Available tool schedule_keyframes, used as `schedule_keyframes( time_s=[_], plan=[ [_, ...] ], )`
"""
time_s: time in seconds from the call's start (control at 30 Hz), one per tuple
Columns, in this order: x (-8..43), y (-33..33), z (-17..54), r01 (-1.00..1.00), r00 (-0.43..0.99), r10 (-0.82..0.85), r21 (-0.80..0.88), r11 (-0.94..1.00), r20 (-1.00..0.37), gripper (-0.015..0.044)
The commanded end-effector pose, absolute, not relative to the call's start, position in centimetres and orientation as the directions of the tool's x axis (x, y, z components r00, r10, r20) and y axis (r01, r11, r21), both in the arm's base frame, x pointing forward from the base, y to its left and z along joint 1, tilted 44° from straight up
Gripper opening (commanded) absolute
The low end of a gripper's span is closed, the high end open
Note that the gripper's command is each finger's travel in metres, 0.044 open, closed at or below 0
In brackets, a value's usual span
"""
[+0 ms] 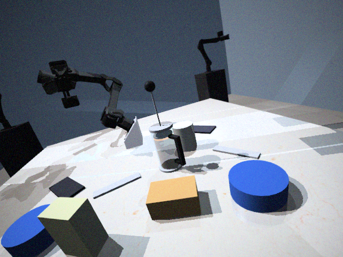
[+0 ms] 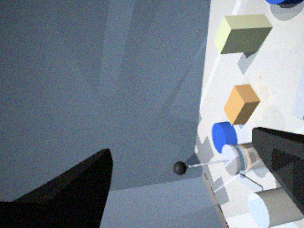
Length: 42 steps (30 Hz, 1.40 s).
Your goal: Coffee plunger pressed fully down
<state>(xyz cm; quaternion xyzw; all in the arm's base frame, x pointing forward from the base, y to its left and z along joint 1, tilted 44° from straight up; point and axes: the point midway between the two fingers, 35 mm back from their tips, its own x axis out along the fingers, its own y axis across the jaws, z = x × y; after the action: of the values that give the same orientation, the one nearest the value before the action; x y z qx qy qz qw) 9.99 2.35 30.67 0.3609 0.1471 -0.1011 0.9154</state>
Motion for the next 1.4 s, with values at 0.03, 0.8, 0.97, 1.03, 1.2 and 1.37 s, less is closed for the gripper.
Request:
schedule_keyframes(
  time_s=[0.03,0.8,0.97,1.03,1.2,1.37],
  plan=[
    [10.3,2.0,30.7,0.292,0.932,-0.069,0.626,0.723,-0.355,0.0440],
    [29.2,5.3,20.8,0.060,0.622,-0.086,-0.062,0.996,-0.778,0.0440],
    [31.3,10.2,17.9,-0.074,0.623,-0.165,-0.267,0.961,-0.765,0.0440],
    [31.9,12.4,16.7,-0.115,0.642,-0.209,-0.362,0.925,-0.737,0.0440],
    [31.9,18.8,13.4,-0.193,0.728,-0.293,-0.595,0.780,-0.620,0.0440],
    [31.5,19.7,12.6,-0.202,0.748,-0.302,-0.636,0.745,-0.591,0.0440]
  ],
)
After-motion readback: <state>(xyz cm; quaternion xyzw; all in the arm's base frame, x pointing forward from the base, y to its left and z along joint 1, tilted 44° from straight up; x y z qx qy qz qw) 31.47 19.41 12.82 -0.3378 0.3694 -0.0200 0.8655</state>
